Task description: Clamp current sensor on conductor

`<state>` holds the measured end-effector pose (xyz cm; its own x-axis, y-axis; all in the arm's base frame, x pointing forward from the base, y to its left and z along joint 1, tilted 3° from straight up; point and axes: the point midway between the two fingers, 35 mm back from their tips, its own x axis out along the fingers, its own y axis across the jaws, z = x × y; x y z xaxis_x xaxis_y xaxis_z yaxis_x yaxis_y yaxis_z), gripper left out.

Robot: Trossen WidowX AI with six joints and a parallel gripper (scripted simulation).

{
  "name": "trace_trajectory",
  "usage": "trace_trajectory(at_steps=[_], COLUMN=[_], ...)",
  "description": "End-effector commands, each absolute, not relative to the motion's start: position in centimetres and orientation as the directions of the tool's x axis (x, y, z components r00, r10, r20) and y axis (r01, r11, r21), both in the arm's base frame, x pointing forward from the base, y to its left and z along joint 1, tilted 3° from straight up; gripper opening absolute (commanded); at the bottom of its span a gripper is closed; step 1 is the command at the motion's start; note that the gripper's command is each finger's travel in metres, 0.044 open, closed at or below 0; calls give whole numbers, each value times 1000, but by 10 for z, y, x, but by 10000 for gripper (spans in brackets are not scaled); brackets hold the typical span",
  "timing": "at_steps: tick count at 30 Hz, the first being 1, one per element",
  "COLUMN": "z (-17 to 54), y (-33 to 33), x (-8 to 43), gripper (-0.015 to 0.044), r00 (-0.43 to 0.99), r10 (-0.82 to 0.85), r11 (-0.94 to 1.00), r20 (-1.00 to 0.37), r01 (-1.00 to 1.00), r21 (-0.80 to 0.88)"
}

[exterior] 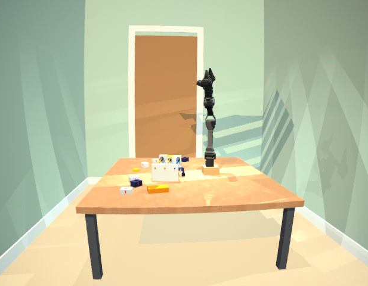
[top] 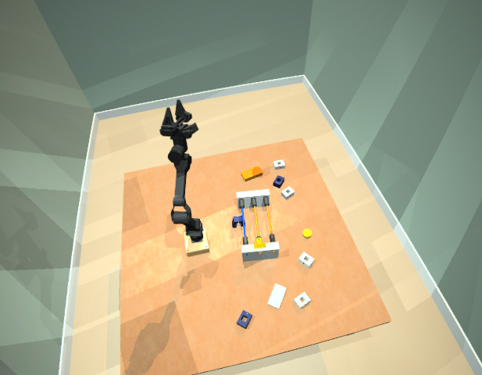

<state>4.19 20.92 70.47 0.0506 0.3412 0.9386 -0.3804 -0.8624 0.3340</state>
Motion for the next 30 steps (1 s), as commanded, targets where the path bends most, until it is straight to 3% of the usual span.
trace_trajectory(at_steps=[1, 8, 14, 22, 30], z=[681, 623, 562, 470, 369], y=[219, 221, 198, 133, 42], x=[79, 153, 218, 286, 317], gripper=[440, 440, 440, 440, 440], r00=[143, 355, 567, 824, 978], r10=[423, 522, 521, 385, 130], r11=[-704, -241, 227, 736, 979], r20=[895, 776, 638, 416, 164], r01=[-569, -811, -812, -546, -153], r21=[424, 533, 537, 400, 136])
